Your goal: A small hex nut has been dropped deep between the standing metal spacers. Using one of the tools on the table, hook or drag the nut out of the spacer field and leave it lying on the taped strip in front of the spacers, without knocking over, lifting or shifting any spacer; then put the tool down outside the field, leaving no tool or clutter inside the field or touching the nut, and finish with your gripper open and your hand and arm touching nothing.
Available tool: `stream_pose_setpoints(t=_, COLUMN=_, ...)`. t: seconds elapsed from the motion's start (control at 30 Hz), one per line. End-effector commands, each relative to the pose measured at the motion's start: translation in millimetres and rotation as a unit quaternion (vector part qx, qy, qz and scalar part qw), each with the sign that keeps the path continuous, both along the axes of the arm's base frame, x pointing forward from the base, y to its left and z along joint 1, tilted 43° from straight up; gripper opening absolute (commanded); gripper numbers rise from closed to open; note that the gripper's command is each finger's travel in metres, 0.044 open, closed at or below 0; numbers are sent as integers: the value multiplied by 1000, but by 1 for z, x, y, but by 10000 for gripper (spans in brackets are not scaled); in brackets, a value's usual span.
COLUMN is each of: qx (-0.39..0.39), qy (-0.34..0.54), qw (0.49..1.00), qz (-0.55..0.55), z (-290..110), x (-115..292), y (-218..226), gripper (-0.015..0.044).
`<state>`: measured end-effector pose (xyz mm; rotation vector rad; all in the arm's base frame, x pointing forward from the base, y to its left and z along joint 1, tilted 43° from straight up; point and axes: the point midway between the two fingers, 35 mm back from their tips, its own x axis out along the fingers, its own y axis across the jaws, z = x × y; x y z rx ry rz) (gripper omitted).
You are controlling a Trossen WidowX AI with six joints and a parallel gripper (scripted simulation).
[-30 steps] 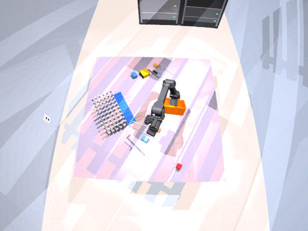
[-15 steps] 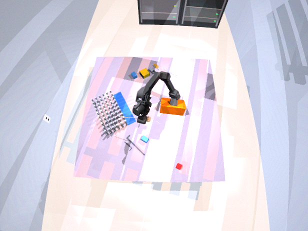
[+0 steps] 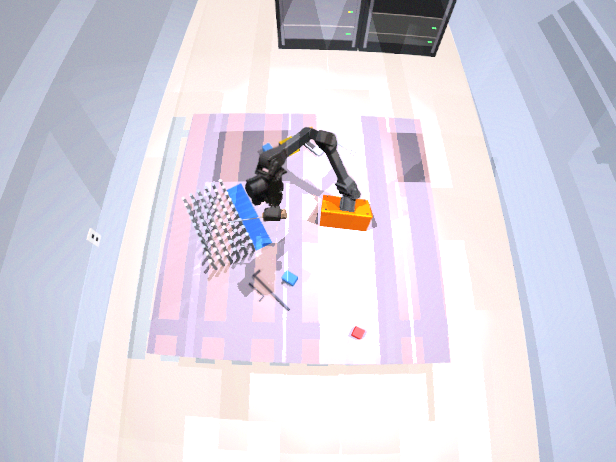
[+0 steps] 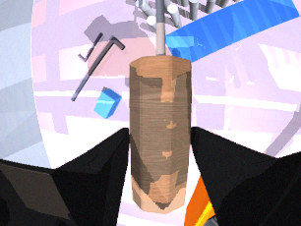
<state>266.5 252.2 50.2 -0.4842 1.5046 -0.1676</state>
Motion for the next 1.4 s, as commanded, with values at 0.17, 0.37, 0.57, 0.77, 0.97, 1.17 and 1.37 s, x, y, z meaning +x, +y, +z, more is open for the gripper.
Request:
stream_pose_setpoints(t=0.17, qx=16, qy=23, qw=998, qz=65, z=37, x=35, y=-54, gripper=0)
stream_pose_setpoints(t=0.37, qx=20, qy=36, qw=994, qz=103, z=56, x=50, y=-91, gripper=0)
stream_pose_setpoints(t=0.57, qx=21, qy=47, qw=989, qz=141, z=74, x=59, y=-129, gripper=0)
stream_pose_setpoints(t=0.77, qx=18, qy=56, qw=982, qz=179, z=92, x=63, y=-168, gripper=0)
stream_pose_setpoints(t=0.97, qx=12, qy=65, qw=974, qz=216, z=108, x=61, y=-207, gripper=0)
stream_pose_setpoints(t=1.17, qx=7, qy=71, qw=969, qz=237, z=117, x=58, y=-229, gripper=0)
stream_pose_setpoints(t=1.37, qx=7, qy=71, qw=969, qz=237, z=112, x=60, y=-233, gripper=0)
